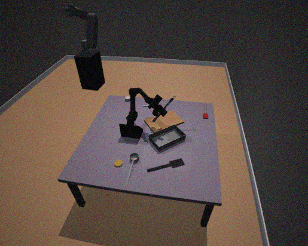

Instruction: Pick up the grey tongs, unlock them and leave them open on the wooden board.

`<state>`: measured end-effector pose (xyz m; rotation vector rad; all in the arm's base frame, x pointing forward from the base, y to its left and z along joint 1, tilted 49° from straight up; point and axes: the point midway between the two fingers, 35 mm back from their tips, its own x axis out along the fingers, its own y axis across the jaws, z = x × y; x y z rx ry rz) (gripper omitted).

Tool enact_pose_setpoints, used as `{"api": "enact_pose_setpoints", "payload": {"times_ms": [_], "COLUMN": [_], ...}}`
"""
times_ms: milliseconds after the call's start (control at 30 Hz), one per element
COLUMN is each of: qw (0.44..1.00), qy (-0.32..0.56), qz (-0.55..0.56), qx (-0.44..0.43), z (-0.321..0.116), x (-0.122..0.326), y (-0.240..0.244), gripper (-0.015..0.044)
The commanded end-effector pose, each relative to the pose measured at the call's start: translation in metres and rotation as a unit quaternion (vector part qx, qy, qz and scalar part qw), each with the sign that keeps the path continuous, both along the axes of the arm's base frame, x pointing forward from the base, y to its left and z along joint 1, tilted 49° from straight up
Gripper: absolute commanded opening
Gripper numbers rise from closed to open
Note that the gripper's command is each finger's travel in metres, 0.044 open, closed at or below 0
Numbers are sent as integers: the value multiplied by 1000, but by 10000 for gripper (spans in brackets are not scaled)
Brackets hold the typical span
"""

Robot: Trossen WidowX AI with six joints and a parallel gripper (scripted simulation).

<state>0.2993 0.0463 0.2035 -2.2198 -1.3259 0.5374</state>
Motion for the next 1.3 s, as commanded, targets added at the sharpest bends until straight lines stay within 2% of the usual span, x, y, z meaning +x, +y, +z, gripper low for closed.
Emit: {"api": "enact_pose_setpoints", "payload": {"times_ms": [0, 733, 1267], "qw": [1000, 1000, 997], "qy": [-1, 0, 30], "qz": [1, 0, -9], "qx": [2, 0, -77], "z": [1, 1, 1], "x": [0, 1, 32], "y": [0, 0, -1], "gripper": [-150, -150, -150]}}
